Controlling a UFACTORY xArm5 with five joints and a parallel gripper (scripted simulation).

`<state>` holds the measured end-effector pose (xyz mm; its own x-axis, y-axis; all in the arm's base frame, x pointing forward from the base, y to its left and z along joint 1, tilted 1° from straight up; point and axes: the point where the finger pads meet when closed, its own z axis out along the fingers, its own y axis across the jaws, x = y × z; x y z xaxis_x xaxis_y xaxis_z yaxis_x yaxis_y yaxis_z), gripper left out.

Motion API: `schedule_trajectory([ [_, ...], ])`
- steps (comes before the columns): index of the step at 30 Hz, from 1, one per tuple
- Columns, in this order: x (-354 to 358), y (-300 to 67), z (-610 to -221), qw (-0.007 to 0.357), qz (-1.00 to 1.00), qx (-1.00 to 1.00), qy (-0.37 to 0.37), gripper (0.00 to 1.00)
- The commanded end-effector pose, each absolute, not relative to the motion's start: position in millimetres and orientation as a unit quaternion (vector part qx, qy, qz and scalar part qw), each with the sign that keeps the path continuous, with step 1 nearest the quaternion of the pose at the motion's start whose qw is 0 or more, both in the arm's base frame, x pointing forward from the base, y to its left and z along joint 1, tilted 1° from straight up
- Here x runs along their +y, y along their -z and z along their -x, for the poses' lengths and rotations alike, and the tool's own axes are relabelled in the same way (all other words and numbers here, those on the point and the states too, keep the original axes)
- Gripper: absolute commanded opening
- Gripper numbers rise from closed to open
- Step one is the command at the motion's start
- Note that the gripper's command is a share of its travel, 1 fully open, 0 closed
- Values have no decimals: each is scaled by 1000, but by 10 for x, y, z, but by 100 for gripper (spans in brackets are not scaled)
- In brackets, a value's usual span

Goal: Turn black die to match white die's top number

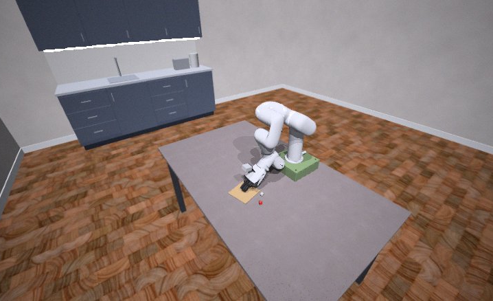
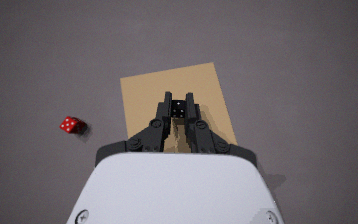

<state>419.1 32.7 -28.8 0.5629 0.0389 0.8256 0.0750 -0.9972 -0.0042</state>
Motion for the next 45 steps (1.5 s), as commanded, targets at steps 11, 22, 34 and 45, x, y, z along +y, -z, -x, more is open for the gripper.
schedule_trajectory([
  [11, 329, 353, -4195, 19, 883, -32, 467, 11],
  [22, 329, 358, -4195, 19, 883, -32, 467, 11],
  [34, 329, 358, -4195, 19, 883, -32, 467, 11],
  [45, 329, 358, -4195, 19, 883, -32, 467, 11],
])
